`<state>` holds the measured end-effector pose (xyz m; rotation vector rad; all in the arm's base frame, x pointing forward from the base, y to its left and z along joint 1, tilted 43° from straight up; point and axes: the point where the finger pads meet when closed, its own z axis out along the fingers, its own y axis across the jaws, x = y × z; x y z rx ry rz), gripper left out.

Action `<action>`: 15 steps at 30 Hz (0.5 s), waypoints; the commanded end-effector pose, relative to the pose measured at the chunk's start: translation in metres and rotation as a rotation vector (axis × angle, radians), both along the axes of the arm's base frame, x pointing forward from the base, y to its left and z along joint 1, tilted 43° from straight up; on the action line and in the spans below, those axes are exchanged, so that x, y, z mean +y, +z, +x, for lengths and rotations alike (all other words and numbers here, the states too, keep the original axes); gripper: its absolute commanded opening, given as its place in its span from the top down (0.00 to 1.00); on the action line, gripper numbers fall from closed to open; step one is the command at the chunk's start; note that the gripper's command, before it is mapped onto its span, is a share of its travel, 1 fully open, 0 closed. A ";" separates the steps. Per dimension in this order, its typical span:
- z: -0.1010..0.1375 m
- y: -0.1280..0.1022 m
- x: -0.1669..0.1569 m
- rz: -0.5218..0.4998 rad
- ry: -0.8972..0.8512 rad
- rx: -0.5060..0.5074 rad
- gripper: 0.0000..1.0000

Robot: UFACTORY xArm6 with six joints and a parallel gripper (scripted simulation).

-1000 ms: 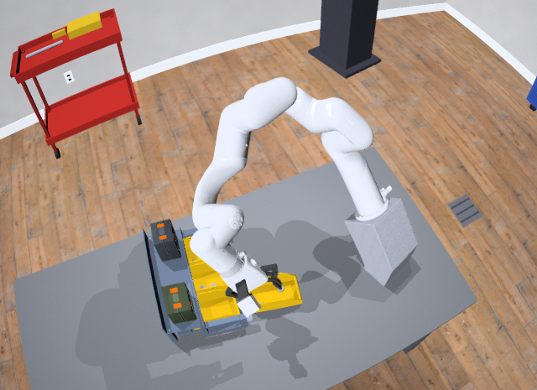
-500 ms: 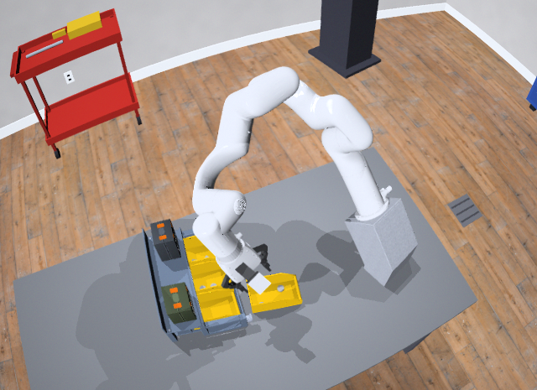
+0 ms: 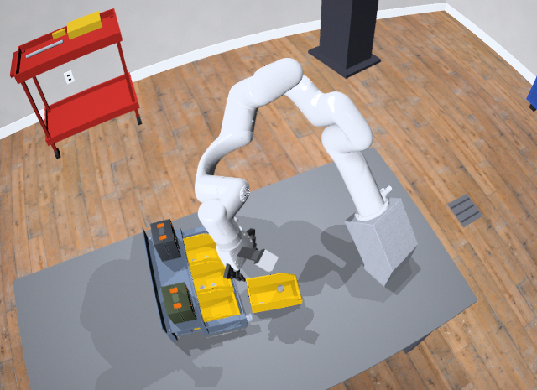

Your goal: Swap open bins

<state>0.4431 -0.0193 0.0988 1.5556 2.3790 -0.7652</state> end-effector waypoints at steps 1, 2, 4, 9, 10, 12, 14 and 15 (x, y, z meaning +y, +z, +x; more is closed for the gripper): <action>-0.002 0.009 -0.010 -0.015 0.115 0.034 0.00; -0.002 0.011 -0.012 -0.020 0.140 0.044 0.00; -0.002 0.011 -0.012 -0.020 0.140 0.044 0.00; -0.005 0.020 -0.024 -0.048 0.261 0.094 0.00; -0.006 0.022 -0.026 -0.053 0.284 0.104 0.00; -0.007 0.025 -0.030 -0.064 0.327 0.124 0.00; -0.008 0.028 -0.034 -0.074 0.368 0.142 0.00; -0.009 0.029 -0.035 -0.079 0.387 0.152 0.00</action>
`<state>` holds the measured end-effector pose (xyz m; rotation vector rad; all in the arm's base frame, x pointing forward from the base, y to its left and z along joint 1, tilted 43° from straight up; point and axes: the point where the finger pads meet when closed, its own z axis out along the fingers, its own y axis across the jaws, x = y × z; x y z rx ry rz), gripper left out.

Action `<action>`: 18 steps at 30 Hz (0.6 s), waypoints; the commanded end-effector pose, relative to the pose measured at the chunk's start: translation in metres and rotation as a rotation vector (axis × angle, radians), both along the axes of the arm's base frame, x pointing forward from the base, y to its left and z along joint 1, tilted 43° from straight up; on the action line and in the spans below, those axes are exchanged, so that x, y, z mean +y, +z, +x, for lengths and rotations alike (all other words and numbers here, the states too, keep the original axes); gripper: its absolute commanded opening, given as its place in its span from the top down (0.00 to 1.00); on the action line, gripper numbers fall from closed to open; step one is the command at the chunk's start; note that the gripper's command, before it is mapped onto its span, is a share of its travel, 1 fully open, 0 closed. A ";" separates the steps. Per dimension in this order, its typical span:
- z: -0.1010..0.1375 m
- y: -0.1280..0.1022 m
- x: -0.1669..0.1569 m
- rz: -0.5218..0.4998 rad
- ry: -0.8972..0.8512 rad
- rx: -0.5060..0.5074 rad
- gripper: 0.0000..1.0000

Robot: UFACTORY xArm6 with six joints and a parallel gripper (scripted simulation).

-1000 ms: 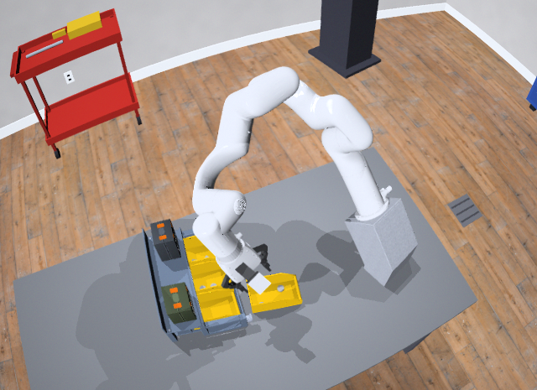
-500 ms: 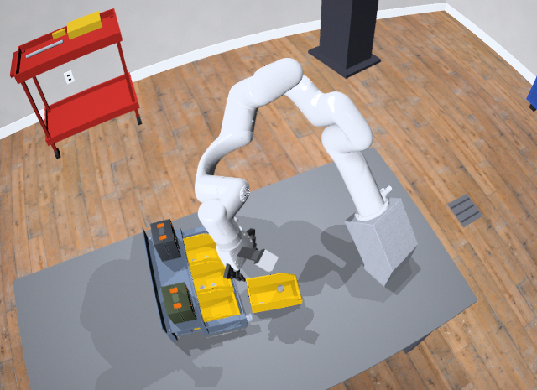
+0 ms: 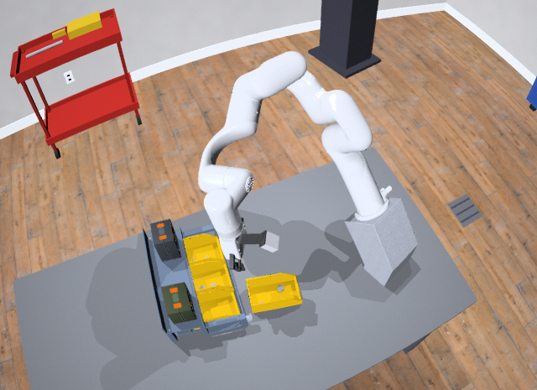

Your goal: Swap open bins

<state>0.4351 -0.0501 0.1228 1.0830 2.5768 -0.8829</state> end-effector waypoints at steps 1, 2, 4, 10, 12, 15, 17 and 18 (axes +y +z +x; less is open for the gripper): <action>-0.001 0.007 -0.006 -0.017 0.081 0.031 0.00; -0.002 0.008 -0.008 -0.022 0.099 0.040 0.00; -0.003 0.011 -0.011 -0.032 0.133 0.057 0.00; -0.004 0.015 -0.017 -0.051 0.195 0.088 0.00; -0.005 0.017 -0.019 -0.059 0.222 0.102 0.00; -0.006 0.020 -0.022 -0.071 0.258 0.121 0.00; -0.007 0.022 -0.024 -0.078 0.279 0.132 0.00; -0.007 0.022 -0.025 -0.082 0.289 0.138 0.00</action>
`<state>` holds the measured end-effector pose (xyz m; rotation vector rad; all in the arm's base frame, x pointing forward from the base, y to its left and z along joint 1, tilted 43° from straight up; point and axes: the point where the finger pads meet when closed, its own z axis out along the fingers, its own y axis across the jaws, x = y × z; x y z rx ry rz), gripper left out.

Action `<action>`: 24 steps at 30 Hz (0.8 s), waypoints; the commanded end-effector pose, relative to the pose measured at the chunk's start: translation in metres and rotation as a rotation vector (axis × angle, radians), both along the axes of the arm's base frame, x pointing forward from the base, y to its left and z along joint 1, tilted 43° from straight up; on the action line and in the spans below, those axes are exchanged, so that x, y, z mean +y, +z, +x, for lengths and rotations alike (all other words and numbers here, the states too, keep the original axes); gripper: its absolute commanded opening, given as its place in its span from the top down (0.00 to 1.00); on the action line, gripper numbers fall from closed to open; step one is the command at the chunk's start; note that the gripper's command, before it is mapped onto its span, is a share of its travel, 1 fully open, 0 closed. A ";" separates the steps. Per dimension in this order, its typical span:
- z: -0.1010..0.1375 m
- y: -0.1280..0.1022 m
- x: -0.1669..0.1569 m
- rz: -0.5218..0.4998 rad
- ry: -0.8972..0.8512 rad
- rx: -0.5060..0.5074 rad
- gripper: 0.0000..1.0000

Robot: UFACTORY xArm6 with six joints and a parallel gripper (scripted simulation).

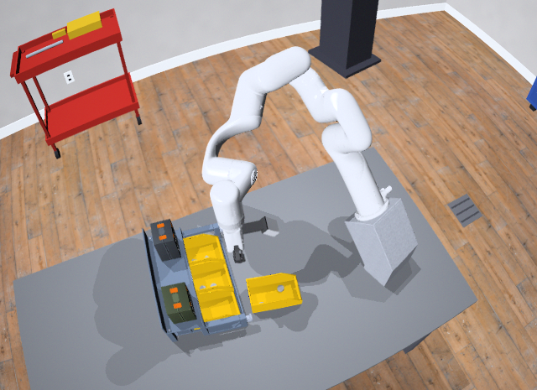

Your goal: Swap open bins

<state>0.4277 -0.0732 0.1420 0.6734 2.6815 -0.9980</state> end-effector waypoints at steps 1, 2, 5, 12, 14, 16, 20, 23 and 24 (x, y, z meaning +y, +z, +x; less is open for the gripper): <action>0.000 0.004 -0.002 -0.011 0.039 0.017 0.00; 0.000 0.004 -0.003 -0.014 0.048 0.021 0.00; -0.001 0.005 -0.004 -0.017 0.056 0.026 0.00; -0.002 0.008 -0.007 -0.032 0.097 0.049 0.00; -0.002 0.009 -0.008 -0.034 0.105 0.053 0.00; -0.002 0.009 -0.009 -0.037 0.111 0.057 0.00; -0.003 0.010 -0.009 -0.040 0.118 0.061 0.00; -0.003 0.010 -0.009 -0.040 0.120 0.062 0.00; -0.003 0.010 -0.009 -0.040 0.121 0.062 0.00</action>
